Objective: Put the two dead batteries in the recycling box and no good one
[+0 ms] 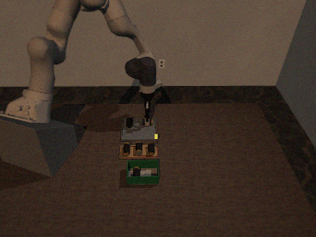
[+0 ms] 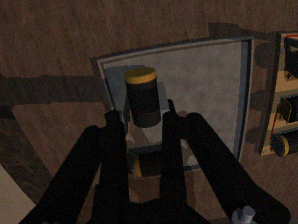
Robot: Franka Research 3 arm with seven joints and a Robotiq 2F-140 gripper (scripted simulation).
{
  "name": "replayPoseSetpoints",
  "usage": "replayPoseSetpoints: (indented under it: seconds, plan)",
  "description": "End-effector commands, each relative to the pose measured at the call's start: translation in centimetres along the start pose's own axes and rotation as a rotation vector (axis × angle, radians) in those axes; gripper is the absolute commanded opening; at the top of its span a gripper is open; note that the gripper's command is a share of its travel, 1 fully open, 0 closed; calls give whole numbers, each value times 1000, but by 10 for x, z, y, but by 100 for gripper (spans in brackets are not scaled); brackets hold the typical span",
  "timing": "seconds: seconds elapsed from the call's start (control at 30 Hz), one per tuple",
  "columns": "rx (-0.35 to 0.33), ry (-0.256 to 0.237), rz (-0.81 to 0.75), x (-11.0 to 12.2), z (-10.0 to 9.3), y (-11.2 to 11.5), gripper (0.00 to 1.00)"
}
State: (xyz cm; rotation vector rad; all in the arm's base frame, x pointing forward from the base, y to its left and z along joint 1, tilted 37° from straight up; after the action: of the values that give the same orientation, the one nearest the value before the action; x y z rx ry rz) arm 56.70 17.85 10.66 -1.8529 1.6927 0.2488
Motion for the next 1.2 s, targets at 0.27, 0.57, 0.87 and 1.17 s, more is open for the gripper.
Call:
replayPoseSetpoints:
  seconds: [0.27,0.57,0.87,1.17]
  plan:
    - [1,-1,-4,-2,-33,0,16]
    - [1,-1,-4,-2,-44,0,16]
    - [1,-1,-4,-2,-103,0,16]
    - [1,-1,-3,-2,-115,0,16]
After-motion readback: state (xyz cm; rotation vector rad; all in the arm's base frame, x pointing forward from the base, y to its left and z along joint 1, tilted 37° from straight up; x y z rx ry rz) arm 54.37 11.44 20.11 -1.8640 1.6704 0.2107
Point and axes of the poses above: the point where the finger pads meet when closed, its own z axis out along the fingers, its own x axis across the jaws, y = z × x, the point moved 1 cm from there along -z, back along the fingers, and after that the axes turned 11 degrees about -z, right-handed, at the moved point
